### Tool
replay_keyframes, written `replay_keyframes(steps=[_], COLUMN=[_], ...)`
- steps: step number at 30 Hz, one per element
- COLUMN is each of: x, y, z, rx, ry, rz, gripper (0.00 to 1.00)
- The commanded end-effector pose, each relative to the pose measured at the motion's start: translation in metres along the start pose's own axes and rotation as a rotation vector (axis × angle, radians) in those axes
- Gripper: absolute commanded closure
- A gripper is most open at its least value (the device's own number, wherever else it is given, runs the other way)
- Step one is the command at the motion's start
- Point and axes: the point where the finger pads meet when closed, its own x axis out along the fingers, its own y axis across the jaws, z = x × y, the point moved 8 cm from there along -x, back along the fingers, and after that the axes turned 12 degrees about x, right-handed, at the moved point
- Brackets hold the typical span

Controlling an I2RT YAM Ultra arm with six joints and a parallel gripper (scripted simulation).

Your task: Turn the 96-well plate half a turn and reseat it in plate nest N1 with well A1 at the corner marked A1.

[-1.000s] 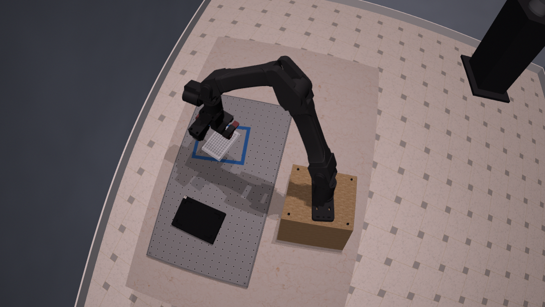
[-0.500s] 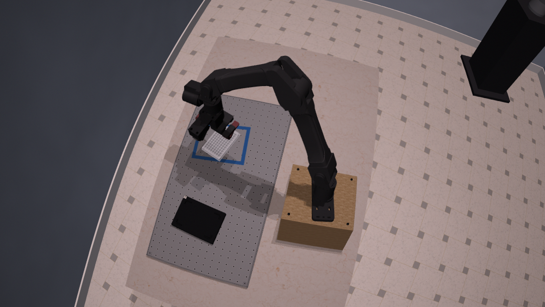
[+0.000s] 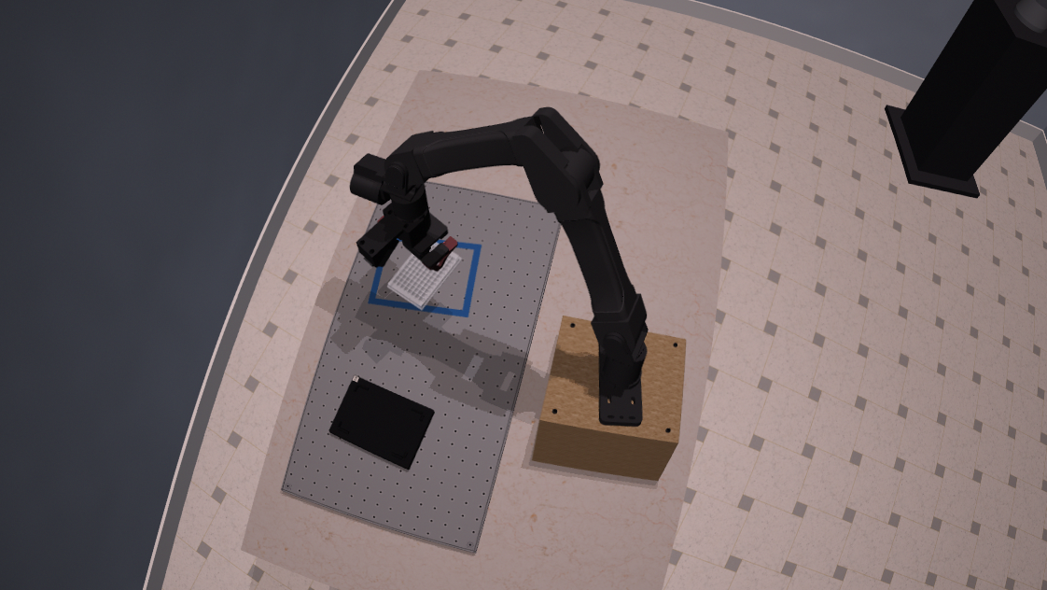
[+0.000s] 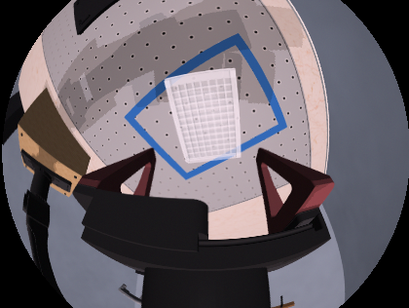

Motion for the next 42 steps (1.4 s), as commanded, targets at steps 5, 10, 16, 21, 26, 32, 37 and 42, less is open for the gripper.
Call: replay_keyframes(steps=[5,10,16,21,26,32,37,42], x=[-0.0159,-0.0159,-0.0160,-0.0160,-0.0160,-0.0160,-0.0160,-0.0160], y=[-0.0031,-0.0034,-0.0038,-0.0038,-0.0038,-0.0039,-0.0040,-0.0040], z=[0.0047,0.0048,0.0050,0.0050,0.0050,0.0051,0.0051,0.0051], rx=[0.288,0.389,0.590,0.756,0.856,1.057,1.223,1.323], ry=[-0.027,-0.030,-0.034,-0.037,-0.038,-0.042,-0.044,-0.045], rz=[-0.027,-0.027,-0.026,-0.024,-0.022,-0.019,-0.016,-0.014], gripper=[0.00,0.00,0.00,0.00,0.00,0.00,0.00,0.00])
